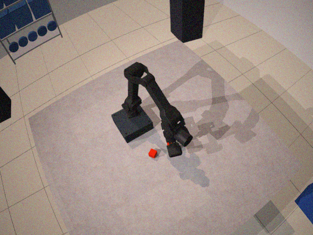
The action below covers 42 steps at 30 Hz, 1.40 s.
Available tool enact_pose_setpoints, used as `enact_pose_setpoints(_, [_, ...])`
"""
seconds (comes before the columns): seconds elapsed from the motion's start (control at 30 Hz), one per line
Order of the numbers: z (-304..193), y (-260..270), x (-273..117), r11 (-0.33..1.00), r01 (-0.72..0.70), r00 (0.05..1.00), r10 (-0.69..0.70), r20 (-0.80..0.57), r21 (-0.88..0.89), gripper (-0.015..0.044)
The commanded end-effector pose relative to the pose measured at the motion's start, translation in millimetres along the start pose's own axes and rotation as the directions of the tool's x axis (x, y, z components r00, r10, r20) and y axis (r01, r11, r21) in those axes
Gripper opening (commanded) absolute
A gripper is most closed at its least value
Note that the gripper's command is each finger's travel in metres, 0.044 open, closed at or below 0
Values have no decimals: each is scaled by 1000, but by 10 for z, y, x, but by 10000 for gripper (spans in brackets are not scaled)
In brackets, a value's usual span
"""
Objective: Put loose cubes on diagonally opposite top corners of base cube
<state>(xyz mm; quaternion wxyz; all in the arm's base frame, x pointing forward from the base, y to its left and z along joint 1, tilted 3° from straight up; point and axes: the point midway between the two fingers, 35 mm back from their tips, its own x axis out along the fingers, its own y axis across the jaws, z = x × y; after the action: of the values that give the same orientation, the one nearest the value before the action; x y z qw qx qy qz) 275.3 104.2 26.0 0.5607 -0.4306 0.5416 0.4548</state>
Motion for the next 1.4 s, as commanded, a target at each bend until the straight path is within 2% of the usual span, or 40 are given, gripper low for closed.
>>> enact_pose_setpoints(0.0, [7, 3, 2, 1000, -2, 1000, 2, 5, 1, 205])
enact_pose_setpoints(0.63, [-1, -2, -304, 1000, 0, 1000, 0, 0, 0, 205])
enact_pose_setpoints(0.7, [-22, -3, -286, 999, -1, 1000, 1, -1, 46, 258])
enact_pose_setpoints(0.83, [-132, -30, -337, 958, 0, 1000, 1, -2, 286, 265])
enact_pose_setpoints(1.07, [-335, -64, -429, 739, 2, 1000, 0, -3, 674, 265])
enact_pose_setpoints(1.37, [-594, -80, -544, 252, 4, 1000, 0, -4, 968, 265])
